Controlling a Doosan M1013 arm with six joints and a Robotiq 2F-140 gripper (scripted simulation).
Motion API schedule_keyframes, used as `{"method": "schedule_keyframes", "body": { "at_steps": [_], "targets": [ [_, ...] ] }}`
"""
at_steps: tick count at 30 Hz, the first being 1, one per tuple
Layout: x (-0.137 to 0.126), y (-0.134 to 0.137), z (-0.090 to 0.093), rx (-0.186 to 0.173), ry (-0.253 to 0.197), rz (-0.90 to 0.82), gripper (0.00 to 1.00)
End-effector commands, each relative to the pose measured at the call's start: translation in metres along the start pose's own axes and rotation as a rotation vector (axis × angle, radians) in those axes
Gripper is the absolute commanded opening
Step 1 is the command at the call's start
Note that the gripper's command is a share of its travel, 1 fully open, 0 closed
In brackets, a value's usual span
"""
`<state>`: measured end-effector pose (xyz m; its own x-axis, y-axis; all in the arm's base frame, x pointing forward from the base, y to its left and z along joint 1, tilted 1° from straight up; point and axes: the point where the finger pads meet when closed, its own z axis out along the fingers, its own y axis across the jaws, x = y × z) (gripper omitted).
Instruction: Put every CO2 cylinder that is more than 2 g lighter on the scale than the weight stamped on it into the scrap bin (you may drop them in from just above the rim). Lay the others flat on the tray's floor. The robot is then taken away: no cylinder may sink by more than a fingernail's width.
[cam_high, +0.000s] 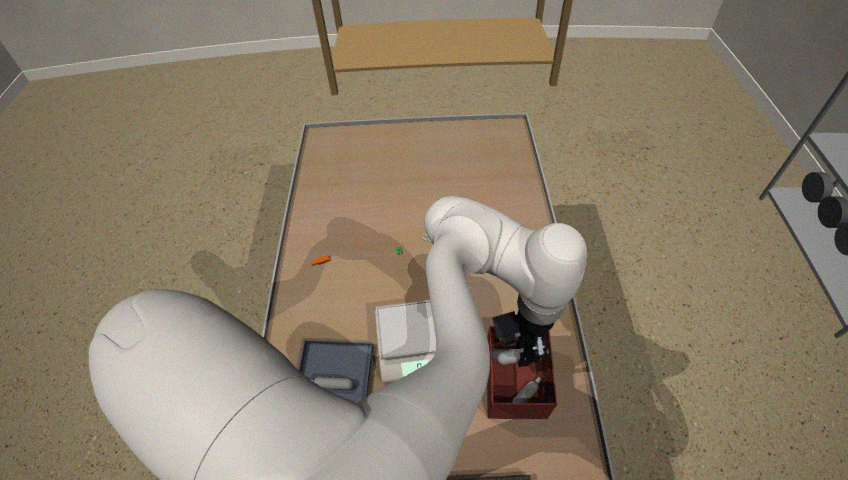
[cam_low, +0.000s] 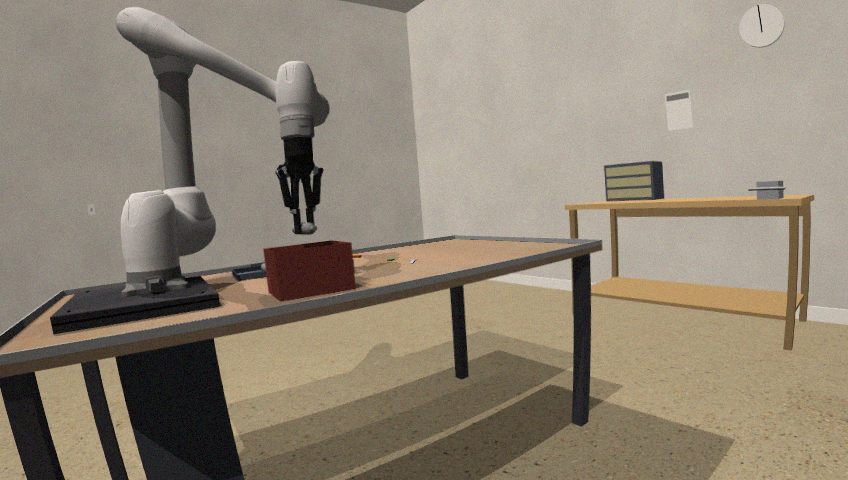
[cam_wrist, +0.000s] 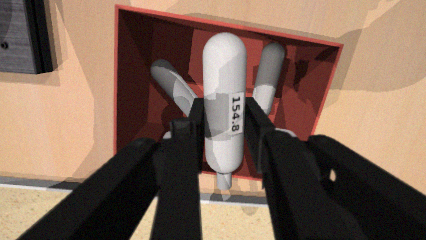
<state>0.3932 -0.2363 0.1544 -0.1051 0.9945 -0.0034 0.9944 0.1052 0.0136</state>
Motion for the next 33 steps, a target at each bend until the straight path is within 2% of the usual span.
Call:
{"method": "schedule_keyframes", "body": {
  "at_steps": [1,14,30,31,33],
  "targets": [
    [0.0,0.0,0.003,-0.001,0.0,0.0,0.1],
    [0.0,0.0,0.017,-0.001,0.0,0.0,0.1],
    [0.0,0.0,0.019,-0.001,0.0,0.0,0.1],
    [0.0,0.0,0.019,-0.001,0.0,0.0,0.4],
    [0.0,0.0,0.019,-0.001,0.0,0.0,0.4]
  ]
}}
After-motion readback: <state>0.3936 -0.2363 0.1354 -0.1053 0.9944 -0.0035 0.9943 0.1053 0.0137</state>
